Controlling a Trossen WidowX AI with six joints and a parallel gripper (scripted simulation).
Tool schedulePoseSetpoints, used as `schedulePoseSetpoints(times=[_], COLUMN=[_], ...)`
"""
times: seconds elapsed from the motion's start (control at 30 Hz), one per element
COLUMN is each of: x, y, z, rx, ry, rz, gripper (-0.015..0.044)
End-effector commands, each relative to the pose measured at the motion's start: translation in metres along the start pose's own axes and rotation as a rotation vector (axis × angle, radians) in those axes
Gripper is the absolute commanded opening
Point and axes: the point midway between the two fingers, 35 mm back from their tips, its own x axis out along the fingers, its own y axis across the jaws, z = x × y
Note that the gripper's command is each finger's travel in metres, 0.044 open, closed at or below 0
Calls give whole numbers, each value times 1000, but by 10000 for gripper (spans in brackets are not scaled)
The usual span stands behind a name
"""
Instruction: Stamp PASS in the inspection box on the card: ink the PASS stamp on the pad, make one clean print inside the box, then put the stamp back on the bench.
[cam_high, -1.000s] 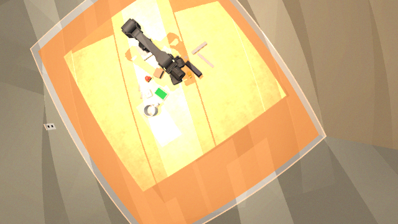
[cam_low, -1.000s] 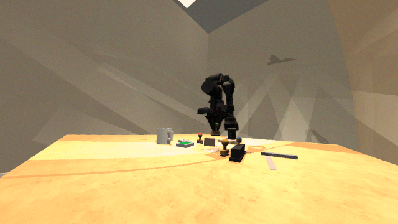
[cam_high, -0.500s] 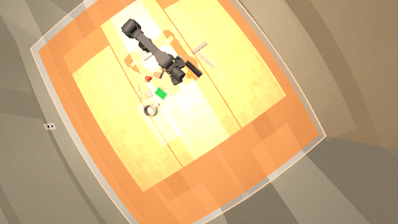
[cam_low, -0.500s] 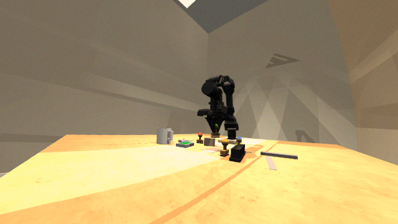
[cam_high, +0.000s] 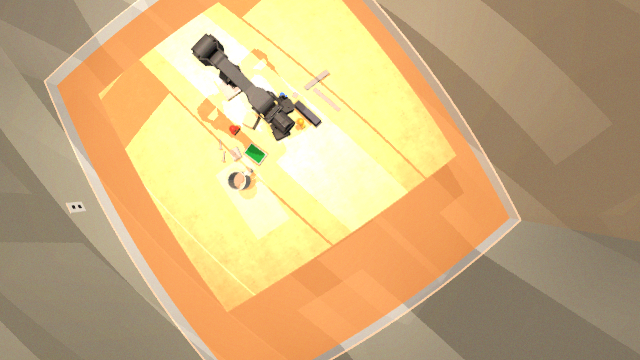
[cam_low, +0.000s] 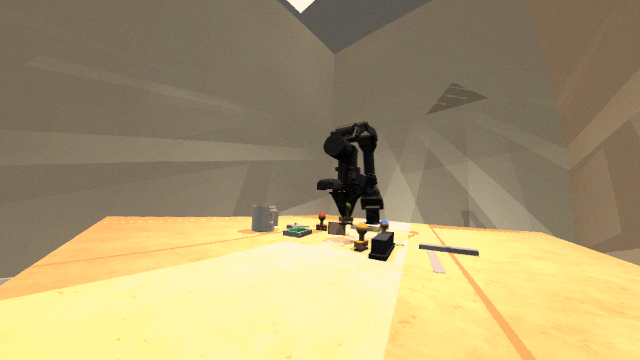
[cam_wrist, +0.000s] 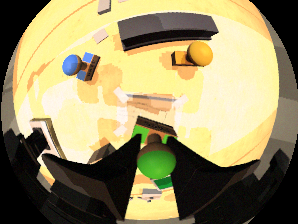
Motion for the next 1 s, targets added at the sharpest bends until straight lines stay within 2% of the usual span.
schedulePoseSetpoints(times=[0.0,0.97], x=[4,24], y=[0,0], z=[-1,-1], rx=[-5,-5], ry=[5,5], rz=[3,3], gripper=[0,0])
